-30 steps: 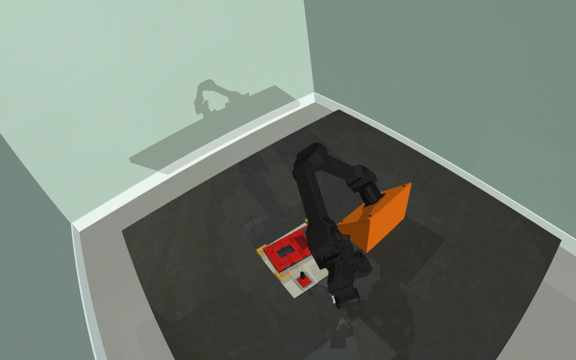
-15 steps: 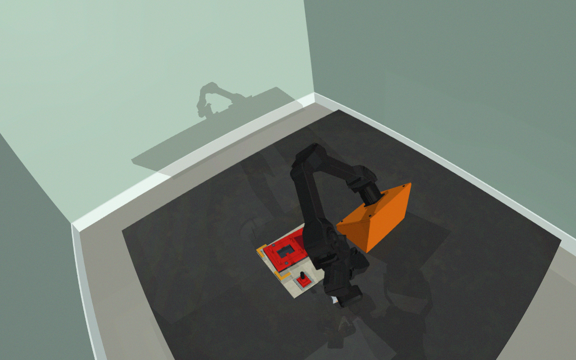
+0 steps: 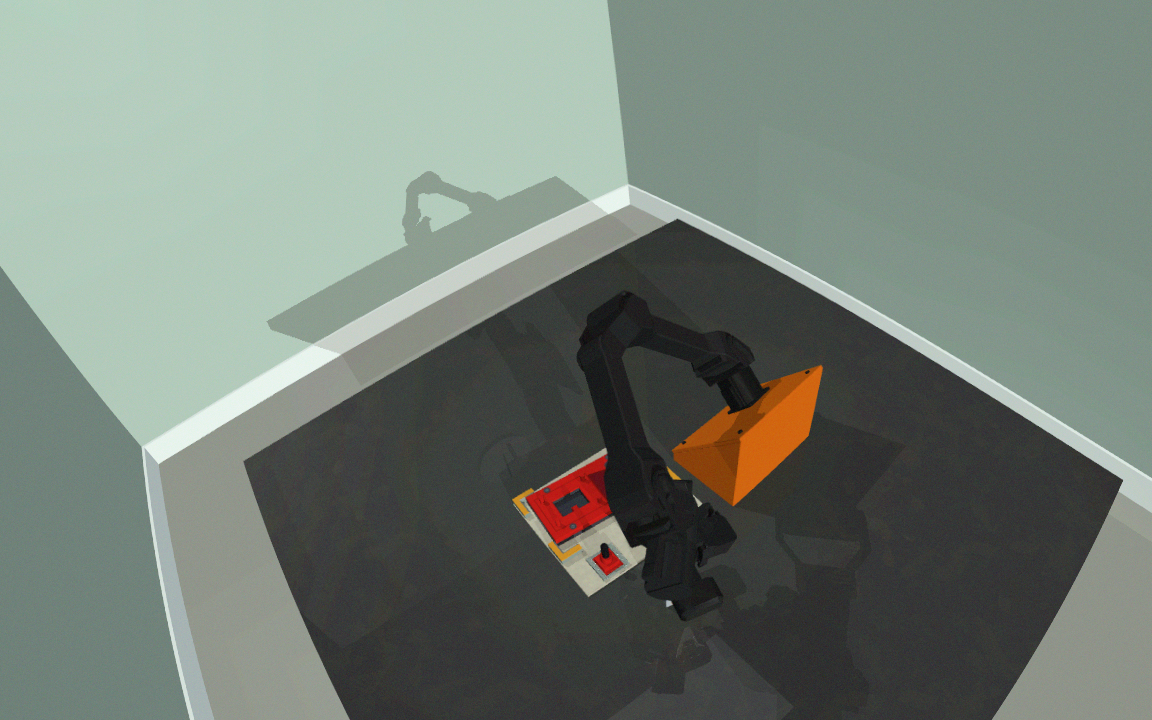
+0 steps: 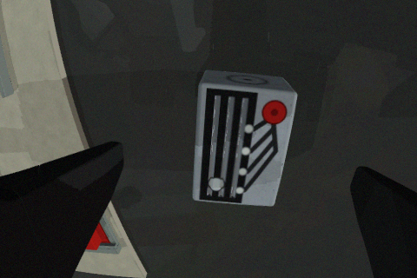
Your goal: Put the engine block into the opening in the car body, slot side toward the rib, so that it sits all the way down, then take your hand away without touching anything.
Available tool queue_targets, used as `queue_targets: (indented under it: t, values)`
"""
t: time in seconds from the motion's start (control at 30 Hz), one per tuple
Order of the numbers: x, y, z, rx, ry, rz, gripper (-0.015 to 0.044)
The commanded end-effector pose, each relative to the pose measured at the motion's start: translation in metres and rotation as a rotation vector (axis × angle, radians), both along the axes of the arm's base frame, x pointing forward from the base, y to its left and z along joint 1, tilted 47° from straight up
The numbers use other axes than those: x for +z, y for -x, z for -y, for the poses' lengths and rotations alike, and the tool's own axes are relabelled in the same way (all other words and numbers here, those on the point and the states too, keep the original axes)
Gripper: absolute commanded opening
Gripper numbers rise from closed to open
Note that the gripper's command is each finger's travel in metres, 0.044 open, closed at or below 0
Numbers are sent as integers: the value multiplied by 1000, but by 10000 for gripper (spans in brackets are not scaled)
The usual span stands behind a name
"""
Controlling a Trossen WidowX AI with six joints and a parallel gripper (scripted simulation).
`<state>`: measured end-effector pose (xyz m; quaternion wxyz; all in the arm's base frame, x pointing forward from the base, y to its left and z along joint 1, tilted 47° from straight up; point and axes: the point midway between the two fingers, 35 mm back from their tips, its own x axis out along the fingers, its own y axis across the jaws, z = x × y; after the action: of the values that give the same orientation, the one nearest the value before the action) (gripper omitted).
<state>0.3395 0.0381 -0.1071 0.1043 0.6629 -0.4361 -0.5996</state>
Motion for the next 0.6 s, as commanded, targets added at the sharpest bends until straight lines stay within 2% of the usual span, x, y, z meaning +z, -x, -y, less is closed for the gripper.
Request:
queue_targets:
  t: [0.0, 0.23, 0.57]
  values:
    - [-7, 3, 6, 4, 6, -14, 440]
    - [-13, 4, 12, 4, 7, -14, 440]
    - [-13, 4, 12, 4, 7, -14, 177]
